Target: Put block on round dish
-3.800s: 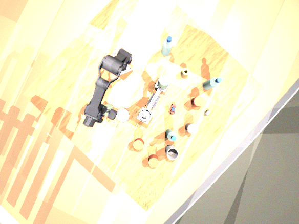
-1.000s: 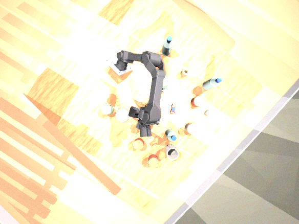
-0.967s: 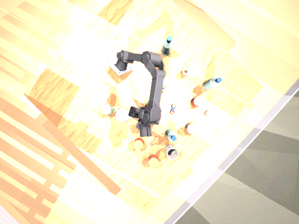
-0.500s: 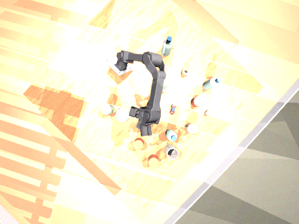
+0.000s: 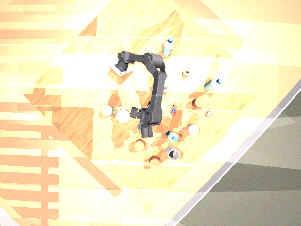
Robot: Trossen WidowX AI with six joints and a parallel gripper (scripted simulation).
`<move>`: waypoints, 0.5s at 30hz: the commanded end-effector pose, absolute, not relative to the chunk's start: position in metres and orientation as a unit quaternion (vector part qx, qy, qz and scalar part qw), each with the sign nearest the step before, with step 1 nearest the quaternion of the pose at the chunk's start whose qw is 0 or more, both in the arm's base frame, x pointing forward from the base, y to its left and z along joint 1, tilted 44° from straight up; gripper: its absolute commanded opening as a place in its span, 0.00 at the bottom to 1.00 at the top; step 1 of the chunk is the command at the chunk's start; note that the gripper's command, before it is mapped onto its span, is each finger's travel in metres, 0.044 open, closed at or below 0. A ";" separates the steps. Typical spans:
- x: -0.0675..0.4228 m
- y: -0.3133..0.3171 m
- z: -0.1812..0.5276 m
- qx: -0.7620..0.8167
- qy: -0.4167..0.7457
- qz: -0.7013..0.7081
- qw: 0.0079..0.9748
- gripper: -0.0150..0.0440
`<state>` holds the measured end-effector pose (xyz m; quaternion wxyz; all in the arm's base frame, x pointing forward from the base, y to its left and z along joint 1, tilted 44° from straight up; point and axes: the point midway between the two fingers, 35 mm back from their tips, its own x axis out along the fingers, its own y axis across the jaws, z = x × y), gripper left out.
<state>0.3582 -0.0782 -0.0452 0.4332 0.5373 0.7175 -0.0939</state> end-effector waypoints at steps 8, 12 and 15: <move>0.363 -0.118 -0.009 0.538 0.713 -0.096 0.438 0.25; 0.362 -0.131 0.006 0.539 0.713 -0.097 0.438 0.25; 0.360 -0.139 0.014 0.539 0.713 -0.097 0.437 0.25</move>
